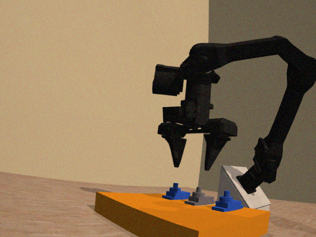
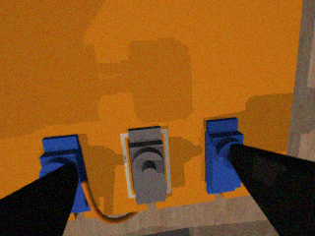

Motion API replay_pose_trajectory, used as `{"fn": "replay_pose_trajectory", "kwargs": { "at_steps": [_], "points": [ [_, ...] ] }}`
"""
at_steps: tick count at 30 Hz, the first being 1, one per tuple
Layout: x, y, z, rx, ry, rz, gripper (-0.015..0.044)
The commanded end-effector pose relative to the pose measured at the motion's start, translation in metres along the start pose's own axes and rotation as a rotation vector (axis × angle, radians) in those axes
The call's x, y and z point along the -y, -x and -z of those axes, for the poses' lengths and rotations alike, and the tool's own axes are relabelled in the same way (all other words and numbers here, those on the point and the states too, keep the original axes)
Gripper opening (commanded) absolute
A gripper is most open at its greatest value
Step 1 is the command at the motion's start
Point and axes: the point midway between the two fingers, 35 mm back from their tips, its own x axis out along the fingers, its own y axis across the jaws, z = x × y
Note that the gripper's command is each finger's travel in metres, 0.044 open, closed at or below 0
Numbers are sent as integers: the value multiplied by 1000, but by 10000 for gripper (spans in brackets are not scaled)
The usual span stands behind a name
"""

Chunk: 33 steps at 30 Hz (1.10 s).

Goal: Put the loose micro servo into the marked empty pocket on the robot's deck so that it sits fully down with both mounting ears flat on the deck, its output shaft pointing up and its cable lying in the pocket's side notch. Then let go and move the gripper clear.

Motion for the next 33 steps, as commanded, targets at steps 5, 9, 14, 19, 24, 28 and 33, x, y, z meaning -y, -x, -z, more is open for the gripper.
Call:
{"fn": "replay_pose_trajectory", "kwargs": {
  "at_steps": [5, 9, 14, 19, 24, 28, 33],
  "points": [
    [-4, 27, -48, -3, 1, -4, 440],
    [-3, 33, -49, -2, -12, -6, 440],
    [0, 65, -43, 3, -94, -19, 440],
    [0, 67, -43, 4, -99, -20, 440],
    [0, 67, -43, 4, -99, -20, 440],
    [0, 67, -43, 4, -99, -20, 440],
    [0, 67, -43, 4, -99, -20, 440]
  ]
}}
